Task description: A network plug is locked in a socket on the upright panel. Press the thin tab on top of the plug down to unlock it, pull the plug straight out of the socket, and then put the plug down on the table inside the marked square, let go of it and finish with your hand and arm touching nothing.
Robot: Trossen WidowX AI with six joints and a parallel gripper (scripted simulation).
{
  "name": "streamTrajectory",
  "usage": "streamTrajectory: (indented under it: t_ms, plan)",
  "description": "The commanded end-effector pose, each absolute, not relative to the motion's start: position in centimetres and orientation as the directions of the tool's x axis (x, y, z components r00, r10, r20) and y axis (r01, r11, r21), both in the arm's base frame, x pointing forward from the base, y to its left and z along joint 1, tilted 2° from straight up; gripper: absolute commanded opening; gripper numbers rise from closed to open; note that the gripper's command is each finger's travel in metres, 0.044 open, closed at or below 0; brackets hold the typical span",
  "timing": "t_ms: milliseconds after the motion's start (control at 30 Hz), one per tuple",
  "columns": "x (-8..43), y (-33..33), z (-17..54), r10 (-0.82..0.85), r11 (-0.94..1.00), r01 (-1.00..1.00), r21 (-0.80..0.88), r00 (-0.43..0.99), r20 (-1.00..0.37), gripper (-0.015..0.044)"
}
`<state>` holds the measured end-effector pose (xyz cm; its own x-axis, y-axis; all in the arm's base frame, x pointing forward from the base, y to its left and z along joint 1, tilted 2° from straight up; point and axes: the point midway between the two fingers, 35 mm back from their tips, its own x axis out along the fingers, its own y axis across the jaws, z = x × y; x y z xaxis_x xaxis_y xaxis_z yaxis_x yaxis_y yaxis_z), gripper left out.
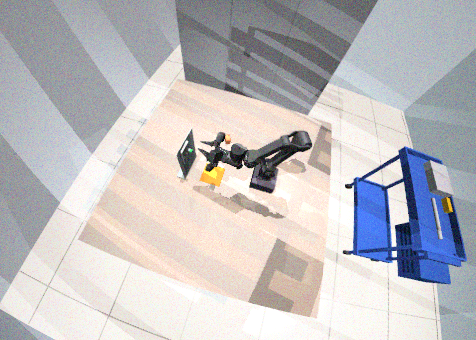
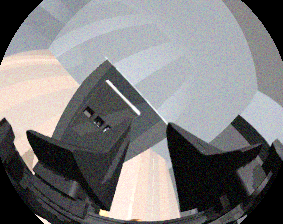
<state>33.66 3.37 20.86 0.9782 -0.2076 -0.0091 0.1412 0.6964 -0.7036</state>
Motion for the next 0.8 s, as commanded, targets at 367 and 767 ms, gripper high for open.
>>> streamTrajectory:
  t_ms: [367, 767]
  plan:
    - [30.0, 4.9, 14.8, -0.323, 0.246, 0.06, -0.967, 0.946, -0.023, 0.0156]
    - [27.3, 4.9, 12.7, -0.379, -0.002, -0.024, -1.0, 0.925, -0.021, 0.0156]
